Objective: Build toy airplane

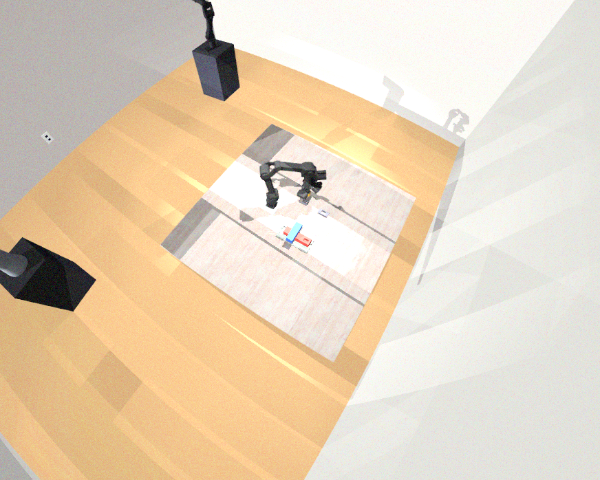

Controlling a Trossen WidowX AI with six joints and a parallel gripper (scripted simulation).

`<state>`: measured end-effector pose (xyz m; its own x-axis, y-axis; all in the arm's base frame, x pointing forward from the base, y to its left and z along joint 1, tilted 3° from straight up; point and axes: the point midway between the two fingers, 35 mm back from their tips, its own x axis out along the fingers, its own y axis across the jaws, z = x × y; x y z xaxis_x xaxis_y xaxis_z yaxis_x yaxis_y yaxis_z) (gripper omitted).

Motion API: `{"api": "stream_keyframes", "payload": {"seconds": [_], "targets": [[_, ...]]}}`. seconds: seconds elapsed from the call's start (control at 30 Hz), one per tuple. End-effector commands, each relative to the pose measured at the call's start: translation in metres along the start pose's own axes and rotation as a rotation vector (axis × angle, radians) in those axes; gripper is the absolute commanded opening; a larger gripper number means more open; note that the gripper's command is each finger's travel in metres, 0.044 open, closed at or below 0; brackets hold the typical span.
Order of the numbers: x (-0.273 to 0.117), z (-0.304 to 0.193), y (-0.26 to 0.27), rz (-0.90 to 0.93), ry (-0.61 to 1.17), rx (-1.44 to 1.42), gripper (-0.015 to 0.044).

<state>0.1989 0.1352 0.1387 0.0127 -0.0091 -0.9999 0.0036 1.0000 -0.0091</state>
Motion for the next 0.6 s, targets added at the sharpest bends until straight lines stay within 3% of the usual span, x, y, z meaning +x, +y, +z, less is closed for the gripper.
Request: {"api": "stream_keyframes", "payload": {"seconds": [0.0,0.3,0.57], "targets": [[-0.014,-0.001,-0.001,0.0,0.004,-0.005,0.0],[-0.039,-0.007,-0.005,-0.012,0.022,-0.008,0.0],[-0.039,0.001,-0.009,-0.01,0.02,-0.006,0.0]]}}
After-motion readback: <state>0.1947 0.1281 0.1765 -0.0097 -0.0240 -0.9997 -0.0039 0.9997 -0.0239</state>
